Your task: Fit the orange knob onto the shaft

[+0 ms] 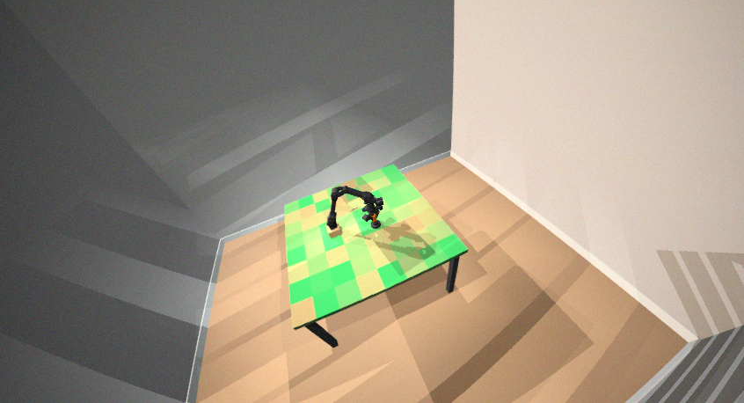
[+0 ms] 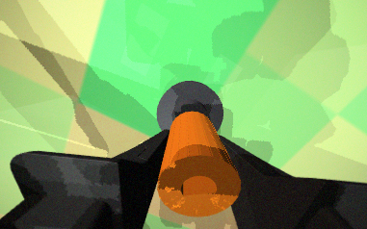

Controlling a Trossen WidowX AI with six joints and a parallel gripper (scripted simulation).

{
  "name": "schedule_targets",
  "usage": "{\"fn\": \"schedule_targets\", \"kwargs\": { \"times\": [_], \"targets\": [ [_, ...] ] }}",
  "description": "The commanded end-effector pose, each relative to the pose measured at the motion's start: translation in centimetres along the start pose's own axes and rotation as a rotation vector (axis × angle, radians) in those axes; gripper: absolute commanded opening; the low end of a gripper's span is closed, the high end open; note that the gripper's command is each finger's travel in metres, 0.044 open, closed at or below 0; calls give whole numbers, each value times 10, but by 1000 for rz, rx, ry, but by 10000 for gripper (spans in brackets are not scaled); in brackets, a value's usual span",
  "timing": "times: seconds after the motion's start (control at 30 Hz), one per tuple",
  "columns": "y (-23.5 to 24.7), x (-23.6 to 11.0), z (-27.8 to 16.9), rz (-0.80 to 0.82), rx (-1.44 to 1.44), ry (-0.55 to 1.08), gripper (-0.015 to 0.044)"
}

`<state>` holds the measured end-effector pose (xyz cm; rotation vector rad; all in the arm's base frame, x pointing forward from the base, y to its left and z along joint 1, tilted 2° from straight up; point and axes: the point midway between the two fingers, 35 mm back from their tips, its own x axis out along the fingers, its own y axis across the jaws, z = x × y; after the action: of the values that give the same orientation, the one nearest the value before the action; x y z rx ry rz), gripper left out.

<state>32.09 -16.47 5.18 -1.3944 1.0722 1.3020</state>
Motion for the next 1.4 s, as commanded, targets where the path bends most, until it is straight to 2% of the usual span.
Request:
{"fn": "schedule_targets", "kwargs": {
  "times": [0.0, 0.83, 1.07, 1.37],
  "targets": [
    [0, 1, 0, -3, -9, 0, 0],
    [-1, -4, 0, -3, -9, 0, 0],
    [-1, -2, -1, -3, -208, 0, 0],
    [0, 1, 0, -3, -219, 0, 0]
  ]
}}
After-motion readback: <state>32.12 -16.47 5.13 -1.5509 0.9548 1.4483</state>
